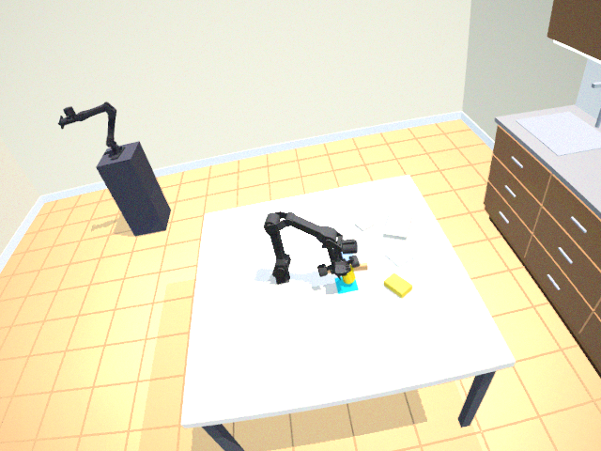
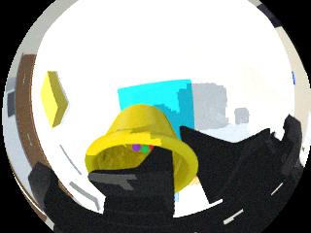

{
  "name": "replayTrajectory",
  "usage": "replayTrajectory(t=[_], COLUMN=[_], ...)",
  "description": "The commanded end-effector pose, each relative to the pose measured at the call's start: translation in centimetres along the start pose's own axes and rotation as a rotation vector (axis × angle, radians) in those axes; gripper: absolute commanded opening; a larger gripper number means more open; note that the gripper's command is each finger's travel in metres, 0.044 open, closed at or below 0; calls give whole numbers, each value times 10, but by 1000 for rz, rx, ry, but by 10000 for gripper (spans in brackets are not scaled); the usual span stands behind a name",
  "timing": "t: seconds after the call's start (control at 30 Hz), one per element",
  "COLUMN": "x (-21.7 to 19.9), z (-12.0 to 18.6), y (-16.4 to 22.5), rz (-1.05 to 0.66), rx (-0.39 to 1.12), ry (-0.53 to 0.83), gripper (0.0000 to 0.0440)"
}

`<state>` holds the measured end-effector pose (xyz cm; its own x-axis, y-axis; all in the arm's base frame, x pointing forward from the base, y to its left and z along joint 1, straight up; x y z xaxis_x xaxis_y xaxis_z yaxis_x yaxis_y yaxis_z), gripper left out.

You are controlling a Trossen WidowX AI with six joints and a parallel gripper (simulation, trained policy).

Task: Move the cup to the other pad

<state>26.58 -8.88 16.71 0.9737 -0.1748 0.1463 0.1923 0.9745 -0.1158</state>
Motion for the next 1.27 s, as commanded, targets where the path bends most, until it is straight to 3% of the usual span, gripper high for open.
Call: replayTrajectory(t=[0.0, 0.07, 0.2, 0.97, 1.07, 1.23], x=[-3, -5, -4, -21, -22, -24], z=[-4, -7, -4, 46, 57, 72], y=[-2, -3, -7, -21, -24, -31], rz=[-12, -18, -38, -97, -107, -135], rx=[-9, -10, -5, 39, 36, 32], ry=[-6, -13, -54, -194, -220, -245], gripper=[59, 80, 164, 259, 297, 402])
Point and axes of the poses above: the point midway between the two fingers, 35 mm back from their tips, its own z axis back along the fingers, its own x axis across the jaws, y = z × x, the point moved 9 cm from there along z, back along the fingers, and after that the axes turned 12 degrees about -z, right-handed, at the moved point
